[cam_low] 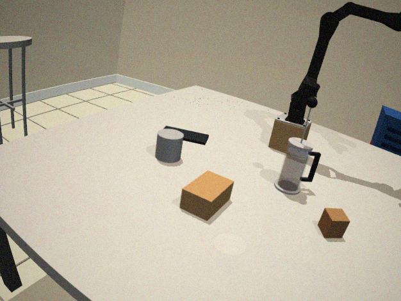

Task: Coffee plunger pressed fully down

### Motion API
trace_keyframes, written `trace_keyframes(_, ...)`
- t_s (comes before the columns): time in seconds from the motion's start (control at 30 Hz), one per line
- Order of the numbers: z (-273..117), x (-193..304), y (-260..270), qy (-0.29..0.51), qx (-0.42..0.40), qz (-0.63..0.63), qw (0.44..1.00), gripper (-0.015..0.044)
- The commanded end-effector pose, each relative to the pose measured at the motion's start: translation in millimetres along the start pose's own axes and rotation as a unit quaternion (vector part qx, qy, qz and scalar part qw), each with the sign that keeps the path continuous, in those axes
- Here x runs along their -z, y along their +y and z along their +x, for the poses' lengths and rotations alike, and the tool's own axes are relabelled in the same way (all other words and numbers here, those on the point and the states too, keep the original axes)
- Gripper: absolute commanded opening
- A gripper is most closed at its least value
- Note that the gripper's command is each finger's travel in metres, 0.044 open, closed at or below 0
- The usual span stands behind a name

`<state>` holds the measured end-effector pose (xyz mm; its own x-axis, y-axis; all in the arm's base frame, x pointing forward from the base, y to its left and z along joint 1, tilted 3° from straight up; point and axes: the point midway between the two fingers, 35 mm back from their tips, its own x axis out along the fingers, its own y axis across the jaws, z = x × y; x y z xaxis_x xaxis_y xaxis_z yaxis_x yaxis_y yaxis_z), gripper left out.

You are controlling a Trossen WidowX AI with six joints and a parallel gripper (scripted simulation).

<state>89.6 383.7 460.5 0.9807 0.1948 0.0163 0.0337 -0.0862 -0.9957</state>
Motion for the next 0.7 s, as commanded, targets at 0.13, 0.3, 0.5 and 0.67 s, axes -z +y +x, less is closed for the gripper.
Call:
trace_keyframes(0.13,27,16,-4,-0.005,0.019,0.034,0.999,0.044)
trace_keyframes(0.3,87,69,7,-0.014,0.034,0.117,0.992,0.044)
trace_keyframes(0.5,125,131,36,-0.018,0.011,0.21,0.978,0.044)
trace_keyframes(0.67,136,172,70,-0.02,-0.031,0.29,0.956,0.044)
